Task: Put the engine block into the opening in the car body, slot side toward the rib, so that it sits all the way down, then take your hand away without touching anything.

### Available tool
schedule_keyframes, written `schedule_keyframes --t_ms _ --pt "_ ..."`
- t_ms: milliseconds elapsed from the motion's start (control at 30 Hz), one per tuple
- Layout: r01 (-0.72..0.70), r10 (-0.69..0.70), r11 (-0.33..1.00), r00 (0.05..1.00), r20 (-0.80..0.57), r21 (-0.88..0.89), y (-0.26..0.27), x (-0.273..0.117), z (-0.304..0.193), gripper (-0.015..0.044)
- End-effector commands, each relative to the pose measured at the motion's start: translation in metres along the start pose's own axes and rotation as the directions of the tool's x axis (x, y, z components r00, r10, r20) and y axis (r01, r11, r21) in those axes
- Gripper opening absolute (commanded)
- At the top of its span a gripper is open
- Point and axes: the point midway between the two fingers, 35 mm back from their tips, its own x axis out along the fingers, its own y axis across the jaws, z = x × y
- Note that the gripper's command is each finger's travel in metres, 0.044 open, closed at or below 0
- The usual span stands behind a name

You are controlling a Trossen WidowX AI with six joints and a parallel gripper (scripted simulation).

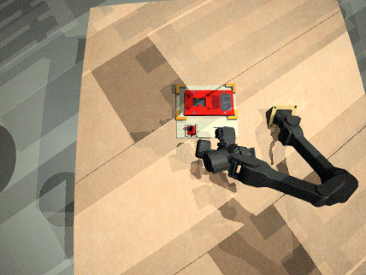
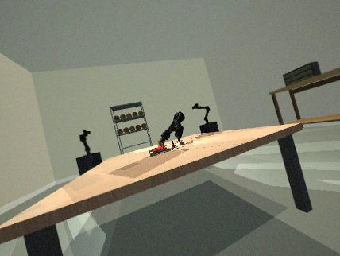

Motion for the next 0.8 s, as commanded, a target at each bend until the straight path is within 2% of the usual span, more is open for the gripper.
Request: schedule_keyframes --t_ms 0,367,767 --pt "0.028 -0.027 0.994 1.0 -0.007 0.109 0.0014 -0.0009 -0.0006 0.044" --pt "0.113 -0.113 0.886 0.993 -0.027 0.449 0.0042 -0.0033 -0.0004 0.044" --pt "0.177 -0.198 0.632 0.978 -0.064 0.755 0.0084 -0.0069 -0.0009 0.044"
